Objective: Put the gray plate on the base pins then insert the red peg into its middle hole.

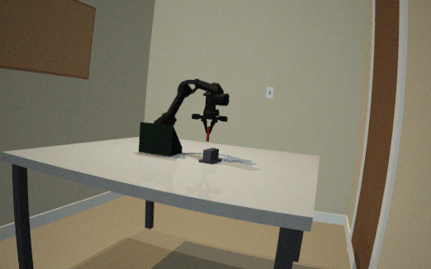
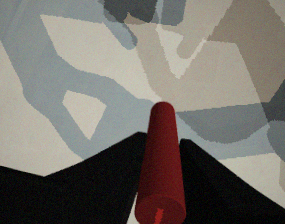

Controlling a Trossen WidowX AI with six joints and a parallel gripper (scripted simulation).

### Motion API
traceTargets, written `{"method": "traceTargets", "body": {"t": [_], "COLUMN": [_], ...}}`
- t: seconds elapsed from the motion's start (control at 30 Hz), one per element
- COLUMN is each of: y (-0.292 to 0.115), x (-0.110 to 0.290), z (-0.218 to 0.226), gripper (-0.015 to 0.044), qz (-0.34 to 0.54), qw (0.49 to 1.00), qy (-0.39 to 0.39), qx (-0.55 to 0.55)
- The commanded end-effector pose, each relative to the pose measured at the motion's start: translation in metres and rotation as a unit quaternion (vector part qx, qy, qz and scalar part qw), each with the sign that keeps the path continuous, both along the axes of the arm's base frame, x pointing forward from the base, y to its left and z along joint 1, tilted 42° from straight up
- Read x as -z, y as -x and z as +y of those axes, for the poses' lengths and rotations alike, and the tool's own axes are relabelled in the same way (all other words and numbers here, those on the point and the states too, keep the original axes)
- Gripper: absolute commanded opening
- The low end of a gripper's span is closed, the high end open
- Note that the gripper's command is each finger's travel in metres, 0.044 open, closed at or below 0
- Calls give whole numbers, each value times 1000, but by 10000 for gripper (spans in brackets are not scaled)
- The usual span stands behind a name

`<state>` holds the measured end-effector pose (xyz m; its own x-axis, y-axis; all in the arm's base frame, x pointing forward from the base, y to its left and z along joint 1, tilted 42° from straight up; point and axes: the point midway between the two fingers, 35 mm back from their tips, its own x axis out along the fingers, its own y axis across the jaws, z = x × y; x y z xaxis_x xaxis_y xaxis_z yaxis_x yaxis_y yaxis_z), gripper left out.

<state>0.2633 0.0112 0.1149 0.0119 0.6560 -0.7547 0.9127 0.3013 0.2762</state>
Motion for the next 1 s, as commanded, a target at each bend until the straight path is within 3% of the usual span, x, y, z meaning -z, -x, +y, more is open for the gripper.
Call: {"method": "traceTargets", "body": {"t": [0.0, 0.97], "y": [-7, -48], "x": [3, 44], "z": [-7, -62], "gripper": [0, 0], "qz": [-4, -8], "qw": [1000, 1000], "qy": [3, 10], "qx": [0, -3]}}
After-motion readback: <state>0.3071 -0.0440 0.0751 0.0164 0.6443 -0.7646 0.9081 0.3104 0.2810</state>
